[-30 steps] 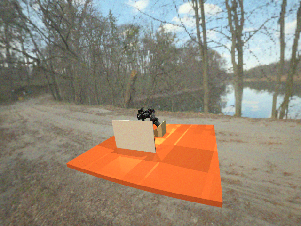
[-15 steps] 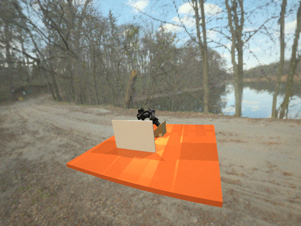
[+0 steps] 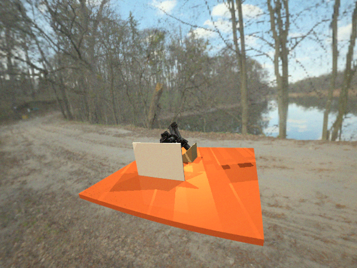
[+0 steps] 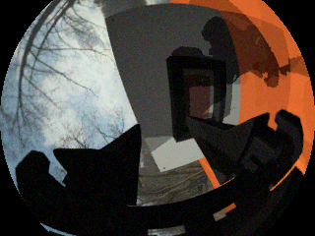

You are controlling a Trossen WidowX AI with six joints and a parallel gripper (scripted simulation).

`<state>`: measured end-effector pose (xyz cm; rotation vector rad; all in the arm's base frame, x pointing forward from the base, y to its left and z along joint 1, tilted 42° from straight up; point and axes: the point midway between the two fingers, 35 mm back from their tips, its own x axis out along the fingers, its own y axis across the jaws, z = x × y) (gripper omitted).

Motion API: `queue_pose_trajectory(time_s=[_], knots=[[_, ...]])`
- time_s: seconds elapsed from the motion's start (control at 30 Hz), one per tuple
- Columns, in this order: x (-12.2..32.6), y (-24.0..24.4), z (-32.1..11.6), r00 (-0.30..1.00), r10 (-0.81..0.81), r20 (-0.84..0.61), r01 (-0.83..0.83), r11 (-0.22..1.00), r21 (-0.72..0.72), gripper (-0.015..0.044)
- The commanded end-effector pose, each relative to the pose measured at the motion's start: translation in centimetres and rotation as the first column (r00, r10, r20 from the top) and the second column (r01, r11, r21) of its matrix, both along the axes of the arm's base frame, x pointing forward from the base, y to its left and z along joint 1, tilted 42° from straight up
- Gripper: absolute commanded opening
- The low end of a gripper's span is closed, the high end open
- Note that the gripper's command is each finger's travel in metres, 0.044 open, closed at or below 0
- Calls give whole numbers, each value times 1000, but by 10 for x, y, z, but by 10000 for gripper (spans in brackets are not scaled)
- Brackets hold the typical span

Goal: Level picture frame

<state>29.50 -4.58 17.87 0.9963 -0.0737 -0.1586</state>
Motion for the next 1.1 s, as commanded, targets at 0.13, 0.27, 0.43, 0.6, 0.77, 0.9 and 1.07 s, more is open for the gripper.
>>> queue_pose_trajectory(time_s=[0.13,0.27,0.43,0.6,0.77,0.9,1.07], knots=[[22,-23,-24,1000,3,0,-3,1000,-2,260],[25,-28,-31,1000,3,1,-3,1000,-2,260],[25,-28,-31,1000,3,1,-3,1000,-2,260],[25,-28,-31,1000,3,1,-3,1000,-2,260],[25,-28,-31,1000,3,1,-3,1000,-2,260],[28,-29,-30,1000,3,1,-3,1000,-2,260],[36,-30,-30,1000,3,1,-3,1000,-2,260]])
